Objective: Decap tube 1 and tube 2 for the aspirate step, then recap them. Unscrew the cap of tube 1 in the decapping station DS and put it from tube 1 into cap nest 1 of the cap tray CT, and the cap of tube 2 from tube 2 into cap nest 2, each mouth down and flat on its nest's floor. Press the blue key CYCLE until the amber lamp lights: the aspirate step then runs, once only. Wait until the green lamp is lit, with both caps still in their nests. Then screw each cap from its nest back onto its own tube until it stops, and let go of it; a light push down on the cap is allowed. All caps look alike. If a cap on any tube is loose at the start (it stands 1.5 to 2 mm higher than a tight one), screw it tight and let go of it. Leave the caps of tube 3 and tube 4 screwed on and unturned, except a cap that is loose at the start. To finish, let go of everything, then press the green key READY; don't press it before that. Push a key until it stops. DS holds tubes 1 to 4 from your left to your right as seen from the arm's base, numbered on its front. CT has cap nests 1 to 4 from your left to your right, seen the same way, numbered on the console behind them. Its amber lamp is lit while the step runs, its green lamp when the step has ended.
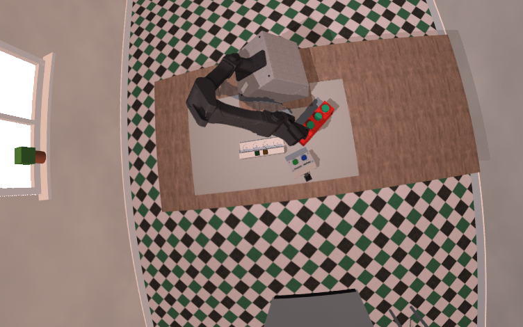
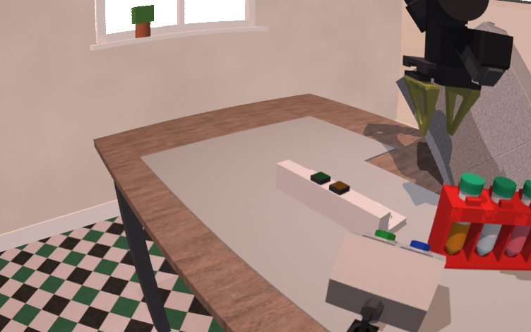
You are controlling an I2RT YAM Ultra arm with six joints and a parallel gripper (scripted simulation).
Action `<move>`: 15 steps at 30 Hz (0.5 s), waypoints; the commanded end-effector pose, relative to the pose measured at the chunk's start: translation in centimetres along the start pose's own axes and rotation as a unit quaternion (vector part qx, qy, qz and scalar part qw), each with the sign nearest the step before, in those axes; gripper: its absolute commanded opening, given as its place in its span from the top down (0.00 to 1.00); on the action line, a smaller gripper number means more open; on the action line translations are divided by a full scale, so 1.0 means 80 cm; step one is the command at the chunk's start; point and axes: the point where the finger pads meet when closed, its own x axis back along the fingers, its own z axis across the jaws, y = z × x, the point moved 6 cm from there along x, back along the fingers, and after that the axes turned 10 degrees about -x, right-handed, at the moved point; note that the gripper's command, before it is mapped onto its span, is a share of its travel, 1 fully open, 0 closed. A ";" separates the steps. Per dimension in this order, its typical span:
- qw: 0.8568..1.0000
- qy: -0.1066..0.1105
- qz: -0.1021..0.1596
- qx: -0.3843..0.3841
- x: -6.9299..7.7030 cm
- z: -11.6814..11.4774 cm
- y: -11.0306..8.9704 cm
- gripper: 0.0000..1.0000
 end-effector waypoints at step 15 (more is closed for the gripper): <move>0.959 -0.001 -0.007 -0.282 0.006 0.066 0.036 0.51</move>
